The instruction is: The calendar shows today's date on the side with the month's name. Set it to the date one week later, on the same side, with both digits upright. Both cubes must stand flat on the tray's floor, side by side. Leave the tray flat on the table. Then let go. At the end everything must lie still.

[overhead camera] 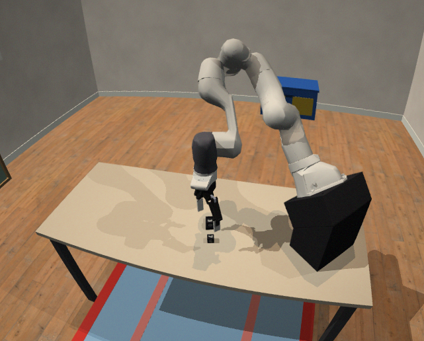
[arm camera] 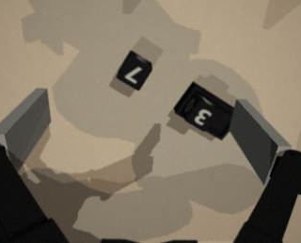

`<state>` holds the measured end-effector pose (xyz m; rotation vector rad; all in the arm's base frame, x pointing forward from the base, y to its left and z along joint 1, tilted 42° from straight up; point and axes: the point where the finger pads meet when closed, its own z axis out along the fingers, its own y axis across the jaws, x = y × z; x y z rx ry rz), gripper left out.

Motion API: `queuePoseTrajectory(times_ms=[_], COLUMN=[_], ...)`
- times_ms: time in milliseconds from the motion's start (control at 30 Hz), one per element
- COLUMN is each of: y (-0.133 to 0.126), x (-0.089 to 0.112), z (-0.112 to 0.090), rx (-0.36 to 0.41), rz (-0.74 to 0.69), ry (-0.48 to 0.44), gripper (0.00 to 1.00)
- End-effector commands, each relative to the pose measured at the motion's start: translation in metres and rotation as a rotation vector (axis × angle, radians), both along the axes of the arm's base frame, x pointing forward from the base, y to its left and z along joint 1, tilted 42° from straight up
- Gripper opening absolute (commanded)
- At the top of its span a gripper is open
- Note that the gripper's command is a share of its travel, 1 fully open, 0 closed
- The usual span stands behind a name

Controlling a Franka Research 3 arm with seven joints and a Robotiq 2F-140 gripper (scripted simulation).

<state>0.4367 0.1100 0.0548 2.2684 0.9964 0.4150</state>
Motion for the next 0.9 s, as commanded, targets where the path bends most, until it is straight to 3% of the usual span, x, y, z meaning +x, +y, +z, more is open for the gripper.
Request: queuePoseTrajectory(times_ms=[0,867], y=[0.0005,0.0021], x=[0.0006,0.0003], z=[-0.0003,-0.0069], rx=[-0.091,-0.304], rz=[0.125,0.426], ry=[0.081,0.247], gripper=[1.00,1.00])
